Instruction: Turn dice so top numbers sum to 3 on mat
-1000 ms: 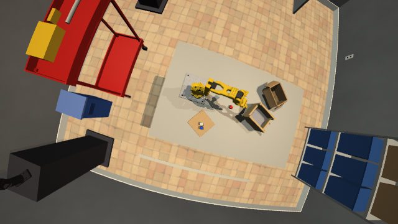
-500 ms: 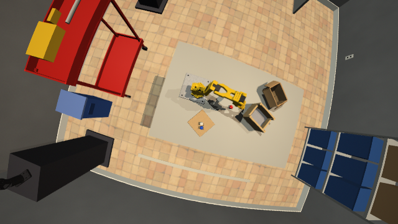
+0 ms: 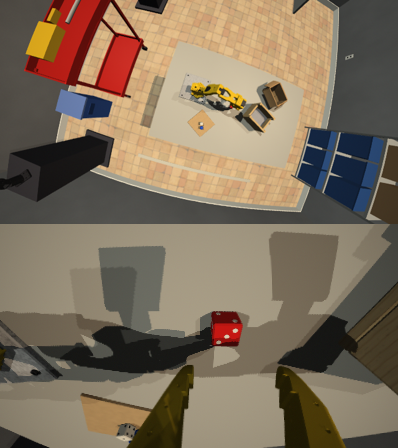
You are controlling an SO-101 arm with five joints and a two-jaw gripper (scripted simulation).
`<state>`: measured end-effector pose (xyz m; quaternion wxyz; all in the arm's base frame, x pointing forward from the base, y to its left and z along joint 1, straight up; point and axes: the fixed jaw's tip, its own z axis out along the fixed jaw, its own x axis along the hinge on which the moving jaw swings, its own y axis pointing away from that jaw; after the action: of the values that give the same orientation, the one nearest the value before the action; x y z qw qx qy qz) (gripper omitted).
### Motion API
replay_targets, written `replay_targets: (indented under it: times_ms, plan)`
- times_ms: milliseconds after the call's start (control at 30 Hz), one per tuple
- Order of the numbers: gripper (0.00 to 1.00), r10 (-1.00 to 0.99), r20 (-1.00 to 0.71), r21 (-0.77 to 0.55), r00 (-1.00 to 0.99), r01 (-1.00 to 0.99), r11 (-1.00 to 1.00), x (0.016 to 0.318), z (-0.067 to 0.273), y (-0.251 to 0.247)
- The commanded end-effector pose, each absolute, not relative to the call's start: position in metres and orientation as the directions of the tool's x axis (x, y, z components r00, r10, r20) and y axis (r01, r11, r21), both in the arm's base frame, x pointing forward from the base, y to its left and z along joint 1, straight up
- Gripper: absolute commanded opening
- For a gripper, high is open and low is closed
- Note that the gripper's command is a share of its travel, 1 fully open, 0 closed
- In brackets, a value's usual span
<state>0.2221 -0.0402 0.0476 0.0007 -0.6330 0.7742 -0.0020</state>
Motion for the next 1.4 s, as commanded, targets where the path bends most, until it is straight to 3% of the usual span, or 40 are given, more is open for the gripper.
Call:
replay_targets:
  times_ms: [0,833,1367]
  plan:
    - [0.28,-0.980,0.000,0.017,-0.201,-0.979,0.201,0.220,0.045,-0.042]
    - [0.28,-0.980,0.000,0.017,-0.198,-0.980,0.198,0.221,0.046,-0.042]
    - [0.28,-0.980,0.000,0.017,-0.198,-0.980,0.198,0.222,0.029,-0.042]
